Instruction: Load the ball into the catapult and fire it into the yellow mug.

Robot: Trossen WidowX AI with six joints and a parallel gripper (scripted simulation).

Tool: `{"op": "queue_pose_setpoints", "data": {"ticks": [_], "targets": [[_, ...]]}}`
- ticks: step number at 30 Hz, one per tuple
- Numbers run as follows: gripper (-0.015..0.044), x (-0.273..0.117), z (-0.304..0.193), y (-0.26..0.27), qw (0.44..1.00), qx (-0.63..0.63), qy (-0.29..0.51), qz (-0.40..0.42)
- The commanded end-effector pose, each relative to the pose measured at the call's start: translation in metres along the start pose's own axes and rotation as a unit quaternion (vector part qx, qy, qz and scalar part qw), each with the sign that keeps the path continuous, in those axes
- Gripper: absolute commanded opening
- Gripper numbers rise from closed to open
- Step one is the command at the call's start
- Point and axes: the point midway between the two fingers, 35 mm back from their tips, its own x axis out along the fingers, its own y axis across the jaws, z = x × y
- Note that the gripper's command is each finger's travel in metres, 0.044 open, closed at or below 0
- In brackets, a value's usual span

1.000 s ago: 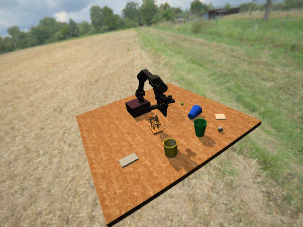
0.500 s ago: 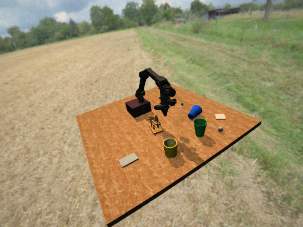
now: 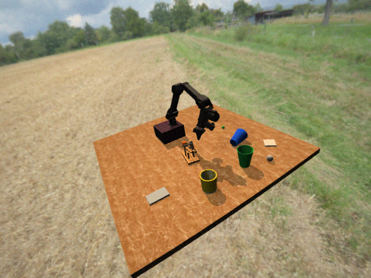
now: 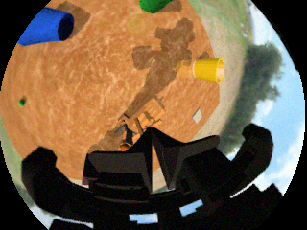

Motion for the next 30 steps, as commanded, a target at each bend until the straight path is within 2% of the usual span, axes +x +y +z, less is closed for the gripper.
{"op": "queue_pose_setpoints", "data": {"ticks": [1,11,21,30], "targets": [[0.0,0.004,-0.011,0.016,0.998,-0.046,0.033,-0.003],[0.0,0.009,-0.041,0.056,0.976,-0.182,0.12,-0.015],[0.0,0.009,-0.075,0.086,0.926,-0.317,0.205,-0.028],[0.0,0.012,-0.076,0.089,0.921,-0.326,0.211,-0.029]]}}
